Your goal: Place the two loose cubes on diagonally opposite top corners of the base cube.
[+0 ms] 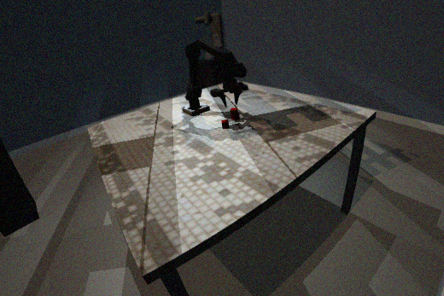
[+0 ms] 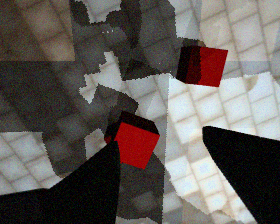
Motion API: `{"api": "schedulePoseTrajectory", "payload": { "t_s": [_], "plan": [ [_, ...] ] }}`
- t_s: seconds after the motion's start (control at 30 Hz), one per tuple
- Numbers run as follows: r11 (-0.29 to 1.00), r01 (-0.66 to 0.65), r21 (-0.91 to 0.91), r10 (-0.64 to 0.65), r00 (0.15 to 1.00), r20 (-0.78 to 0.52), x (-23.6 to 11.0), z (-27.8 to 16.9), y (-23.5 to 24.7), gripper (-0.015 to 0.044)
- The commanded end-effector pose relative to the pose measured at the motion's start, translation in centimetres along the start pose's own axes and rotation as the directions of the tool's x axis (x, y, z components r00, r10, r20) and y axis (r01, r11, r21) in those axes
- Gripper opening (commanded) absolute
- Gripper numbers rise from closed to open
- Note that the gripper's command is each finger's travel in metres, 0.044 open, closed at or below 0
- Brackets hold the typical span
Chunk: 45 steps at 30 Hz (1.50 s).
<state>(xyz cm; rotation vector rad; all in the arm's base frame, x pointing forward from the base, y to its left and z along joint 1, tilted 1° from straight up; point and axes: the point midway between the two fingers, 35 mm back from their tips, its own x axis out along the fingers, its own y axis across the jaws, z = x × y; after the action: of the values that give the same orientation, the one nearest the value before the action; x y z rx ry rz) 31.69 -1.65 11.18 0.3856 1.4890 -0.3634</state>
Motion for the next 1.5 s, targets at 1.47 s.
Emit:
{"api": "schedulePoseTrajectory", "payload": {
  "t_s": [1.47],
  "plan": [
    [0.261,0.005,-0.965,-0.007,1.0,0.003,2.9,3.3,-5.6,0.0265]
  ]
}}
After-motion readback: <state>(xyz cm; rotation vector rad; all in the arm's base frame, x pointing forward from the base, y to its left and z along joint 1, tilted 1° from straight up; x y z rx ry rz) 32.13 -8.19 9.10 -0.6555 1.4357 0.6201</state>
